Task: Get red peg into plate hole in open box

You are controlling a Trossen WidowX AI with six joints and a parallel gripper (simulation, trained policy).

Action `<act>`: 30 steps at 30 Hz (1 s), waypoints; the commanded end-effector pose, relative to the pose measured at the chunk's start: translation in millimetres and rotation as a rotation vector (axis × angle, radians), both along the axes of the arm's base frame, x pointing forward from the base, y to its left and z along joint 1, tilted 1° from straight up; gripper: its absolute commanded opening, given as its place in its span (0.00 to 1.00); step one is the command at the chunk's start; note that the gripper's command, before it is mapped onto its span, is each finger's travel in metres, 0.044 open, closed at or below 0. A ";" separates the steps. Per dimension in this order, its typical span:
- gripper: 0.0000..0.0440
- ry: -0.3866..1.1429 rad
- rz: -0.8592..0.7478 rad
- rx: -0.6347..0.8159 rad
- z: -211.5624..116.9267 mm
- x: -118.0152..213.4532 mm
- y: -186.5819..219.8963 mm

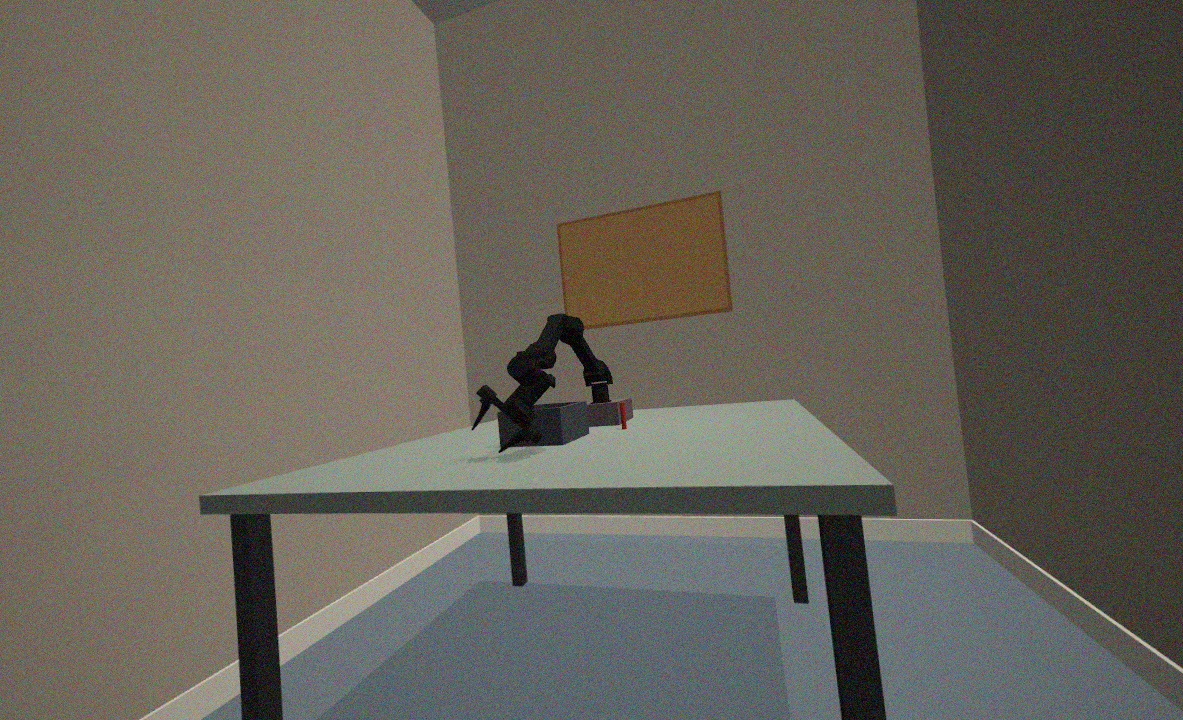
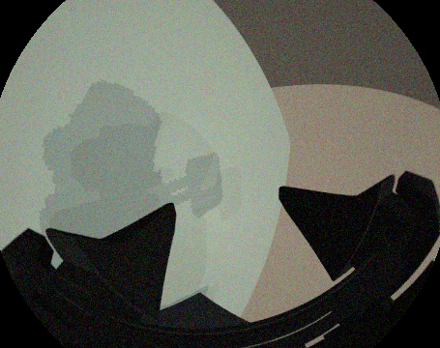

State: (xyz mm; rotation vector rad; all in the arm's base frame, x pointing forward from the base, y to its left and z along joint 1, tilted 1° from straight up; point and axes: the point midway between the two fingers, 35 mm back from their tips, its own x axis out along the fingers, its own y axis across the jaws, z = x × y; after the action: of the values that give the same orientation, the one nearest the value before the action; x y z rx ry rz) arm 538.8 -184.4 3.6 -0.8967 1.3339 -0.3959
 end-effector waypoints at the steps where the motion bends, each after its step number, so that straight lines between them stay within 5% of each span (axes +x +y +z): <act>1: 0.95 -0.009 -0.007 0.009 4.9 -1.3 4.3; 14: 1.00 -0.208 -0.182 0.286 71.9 -51.4 146.7; 30: 1.00 -0.209 -0.576 0.582 112.3 -198.3 286.7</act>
State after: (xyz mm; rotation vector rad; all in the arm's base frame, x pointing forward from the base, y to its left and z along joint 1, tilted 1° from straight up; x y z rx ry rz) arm 369.0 88.8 113.4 -0.0462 1.3468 -0.4515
